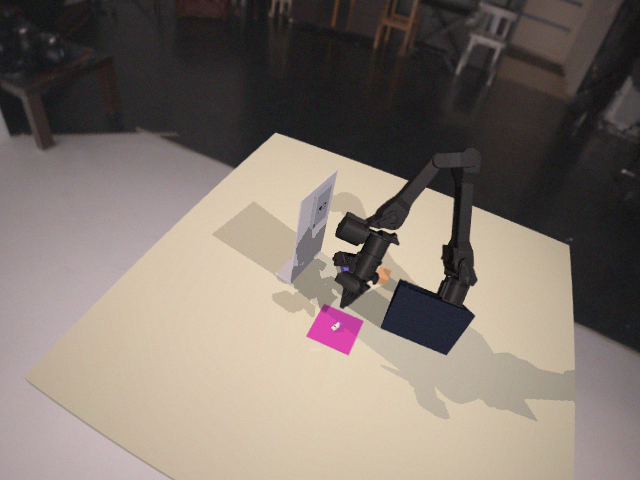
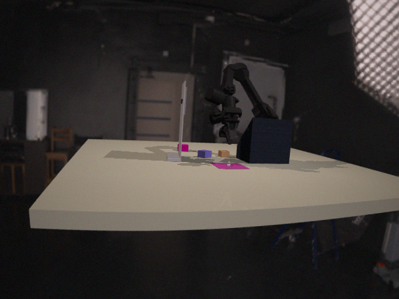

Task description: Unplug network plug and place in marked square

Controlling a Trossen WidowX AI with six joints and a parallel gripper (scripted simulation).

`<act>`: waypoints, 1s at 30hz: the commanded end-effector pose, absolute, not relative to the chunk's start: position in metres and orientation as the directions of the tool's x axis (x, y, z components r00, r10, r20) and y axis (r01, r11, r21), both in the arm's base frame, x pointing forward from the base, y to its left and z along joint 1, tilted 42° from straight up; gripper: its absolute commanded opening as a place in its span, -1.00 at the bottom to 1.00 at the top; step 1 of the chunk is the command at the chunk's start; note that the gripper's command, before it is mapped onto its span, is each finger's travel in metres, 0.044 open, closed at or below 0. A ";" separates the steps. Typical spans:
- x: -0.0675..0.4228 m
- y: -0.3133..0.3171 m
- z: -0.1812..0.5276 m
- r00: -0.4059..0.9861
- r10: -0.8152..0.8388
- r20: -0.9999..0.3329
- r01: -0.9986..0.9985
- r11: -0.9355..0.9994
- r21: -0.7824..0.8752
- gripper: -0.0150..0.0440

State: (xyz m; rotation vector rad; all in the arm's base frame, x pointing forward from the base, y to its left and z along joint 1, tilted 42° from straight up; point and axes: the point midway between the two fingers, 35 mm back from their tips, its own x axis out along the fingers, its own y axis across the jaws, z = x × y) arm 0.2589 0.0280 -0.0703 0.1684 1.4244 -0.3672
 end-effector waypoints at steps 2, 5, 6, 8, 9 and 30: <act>0.262 0.034 -0.062 0.110 -0.148 -0.983 0.349 0.932 -0.102 0.04; 0.262 0.038 -0.057 0.110 -0.148 -0.983 0.349 0.932 -0.101 0.04; 0.262 0.039 -0.055 0.110 -0.148 -0.983 0.349 0.932 -0.101 0.04; 0.262 0.042 -0.052 0.110 -0.148 -0.983 0.349 0.932 -0.101 0.04; 0.262 0.043 -0.051 0.110 -0.148 -0.983 0.349 0.932 -0.101 0.04; 0.272 0.084 -0.006 0.106 -0.145 -0.984 0.347 0.932 -0.100 0.04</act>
